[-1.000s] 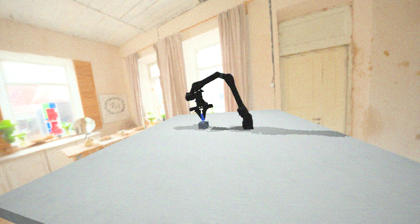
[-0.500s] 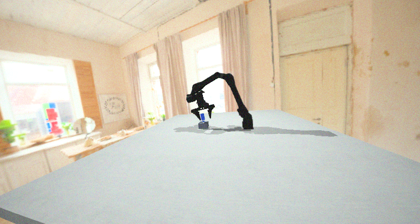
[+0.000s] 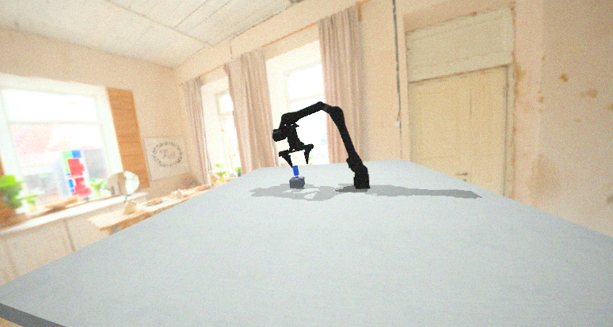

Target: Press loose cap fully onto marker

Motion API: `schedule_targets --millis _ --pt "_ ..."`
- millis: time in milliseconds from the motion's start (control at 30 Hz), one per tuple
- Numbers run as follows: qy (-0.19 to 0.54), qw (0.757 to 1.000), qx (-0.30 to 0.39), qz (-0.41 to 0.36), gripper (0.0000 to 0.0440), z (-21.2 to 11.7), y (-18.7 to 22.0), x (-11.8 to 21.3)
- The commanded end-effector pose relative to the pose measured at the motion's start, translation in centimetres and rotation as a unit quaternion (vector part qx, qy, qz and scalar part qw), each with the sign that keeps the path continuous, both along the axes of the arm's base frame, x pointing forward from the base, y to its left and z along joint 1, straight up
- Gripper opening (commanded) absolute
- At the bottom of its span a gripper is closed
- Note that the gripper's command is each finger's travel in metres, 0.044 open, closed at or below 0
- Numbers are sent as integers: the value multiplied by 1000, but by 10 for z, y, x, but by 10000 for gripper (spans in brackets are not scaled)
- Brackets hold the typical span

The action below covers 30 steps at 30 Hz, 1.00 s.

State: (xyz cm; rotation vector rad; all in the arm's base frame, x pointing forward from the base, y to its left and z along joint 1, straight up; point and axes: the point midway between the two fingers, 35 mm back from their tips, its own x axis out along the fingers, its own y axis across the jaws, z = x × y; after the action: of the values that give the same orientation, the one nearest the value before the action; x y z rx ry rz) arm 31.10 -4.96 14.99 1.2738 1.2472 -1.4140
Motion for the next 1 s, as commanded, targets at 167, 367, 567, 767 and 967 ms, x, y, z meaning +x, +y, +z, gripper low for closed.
schedule_targets --millis 167,367,567,767,967 --pt "-8 999 0 33 265 11 -5 3" --pt "-6 998 4 57 115 3 -6 5" --pt "-2 998 13 69 12 -6 -4 2" --pt "8 996 28 81 15 8 0 -16" --pt "-7 995 34 94 18 22 -1 -24"
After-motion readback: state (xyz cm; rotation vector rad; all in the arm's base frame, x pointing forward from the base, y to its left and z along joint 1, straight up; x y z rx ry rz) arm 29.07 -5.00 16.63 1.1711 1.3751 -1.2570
